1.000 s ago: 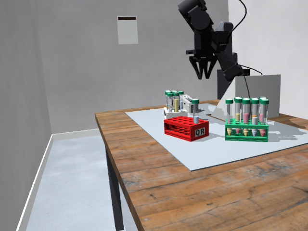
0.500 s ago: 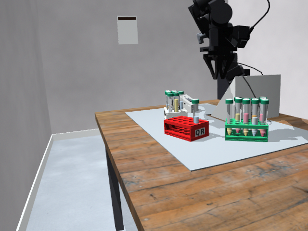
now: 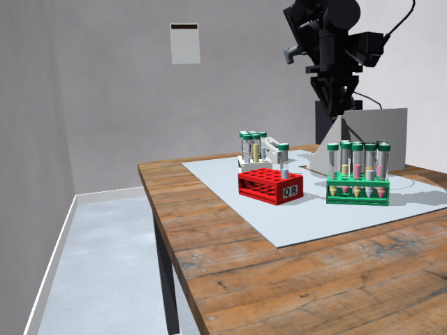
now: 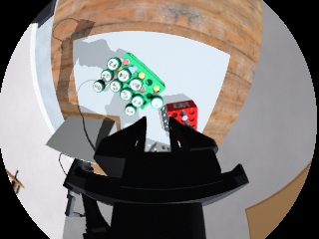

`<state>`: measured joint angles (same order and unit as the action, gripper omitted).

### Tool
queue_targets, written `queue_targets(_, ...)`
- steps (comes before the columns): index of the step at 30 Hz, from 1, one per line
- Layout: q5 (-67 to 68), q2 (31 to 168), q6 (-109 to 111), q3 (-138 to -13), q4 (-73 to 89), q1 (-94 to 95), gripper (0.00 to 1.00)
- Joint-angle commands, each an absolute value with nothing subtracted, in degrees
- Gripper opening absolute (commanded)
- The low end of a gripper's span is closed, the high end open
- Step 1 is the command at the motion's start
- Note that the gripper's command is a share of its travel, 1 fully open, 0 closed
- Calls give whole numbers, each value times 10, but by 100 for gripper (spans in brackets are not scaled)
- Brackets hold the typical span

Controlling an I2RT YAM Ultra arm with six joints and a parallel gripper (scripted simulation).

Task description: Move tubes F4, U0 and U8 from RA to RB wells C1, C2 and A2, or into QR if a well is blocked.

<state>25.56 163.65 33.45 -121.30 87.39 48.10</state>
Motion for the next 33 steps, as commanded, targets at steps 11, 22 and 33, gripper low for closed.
queue_targets(11, 248, 1600, 338, -1188, 877, 484, 30)
queue_targets(22, 267, 1598, 351, -1141, 828, 471, 30)
queue_targets(33, 275, 1598, 361, -1108, 790, 460, 30)
